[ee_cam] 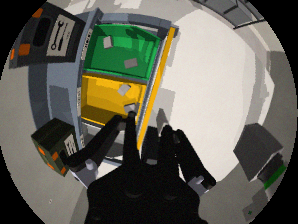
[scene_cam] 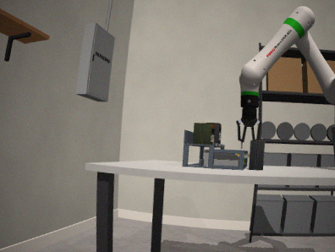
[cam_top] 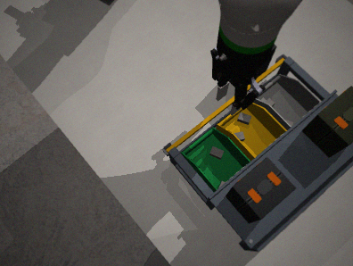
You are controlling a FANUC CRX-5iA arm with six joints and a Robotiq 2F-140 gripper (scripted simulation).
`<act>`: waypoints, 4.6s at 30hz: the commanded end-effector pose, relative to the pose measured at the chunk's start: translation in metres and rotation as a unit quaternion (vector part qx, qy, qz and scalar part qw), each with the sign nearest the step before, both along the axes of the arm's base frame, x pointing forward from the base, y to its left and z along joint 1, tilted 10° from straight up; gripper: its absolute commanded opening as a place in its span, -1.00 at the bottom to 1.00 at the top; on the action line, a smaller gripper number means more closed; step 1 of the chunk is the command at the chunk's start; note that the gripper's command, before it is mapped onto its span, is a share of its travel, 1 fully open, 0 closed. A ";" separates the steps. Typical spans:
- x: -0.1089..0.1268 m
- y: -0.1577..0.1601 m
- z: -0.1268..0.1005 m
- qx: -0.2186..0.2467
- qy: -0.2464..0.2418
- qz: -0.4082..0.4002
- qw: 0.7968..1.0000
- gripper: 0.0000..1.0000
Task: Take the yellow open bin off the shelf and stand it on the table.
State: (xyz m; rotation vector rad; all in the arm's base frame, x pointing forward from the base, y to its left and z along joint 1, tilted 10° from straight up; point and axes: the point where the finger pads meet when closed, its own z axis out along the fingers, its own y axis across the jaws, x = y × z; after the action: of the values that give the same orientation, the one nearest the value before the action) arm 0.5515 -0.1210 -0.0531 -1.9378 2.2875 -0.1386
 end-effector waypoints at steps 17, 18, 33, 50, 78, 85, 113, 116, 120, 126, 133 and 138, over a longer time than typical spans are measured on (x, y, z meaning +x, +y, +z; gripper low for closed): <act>0.000 0.000 0.000 0.000 0.000 0.000 1.000 -1.00; 0.000 0.000 0.000 0.000 0.000 0.000 1.000 -1.00; 0.000 0.000 0.000 0.000 0.000 0.000 1.000 -1.00; 0.000 0.000 0.000 0.000 0.000 0.000 1.000 -1.00; 0.000 0.000 0.000 0.000 0.000 0.000 1.000 -1.00; -0.002 0.000 0.010 0.000 0.000 0.000 1.000 -1.00; -0.006 -0.001 0.036 0.000 0.000 0.000 1.000 -1.00; -0.011 -0.001 0.068 0.000 0.000 0.000 1.000 -1.00; -0.013 -0.002 0.079 0.000 0.000 0.000 1.000 -1.00; -0.013 -0.002 0.079 0.000 0.000 0.000 1.000 -1.00; -0.018 -0.002 0.107 0.000 0.000 0.000 1.000 -1.00; -0.019 -0.002 0.114 0.000 0.000 0.000 1.000 -1.00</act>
State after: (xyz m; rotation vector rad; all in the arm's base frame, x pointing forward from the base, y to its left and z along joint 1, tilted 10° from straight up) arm 0.5327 -0.1234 0.0591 -1.9378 2.2876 -0.1389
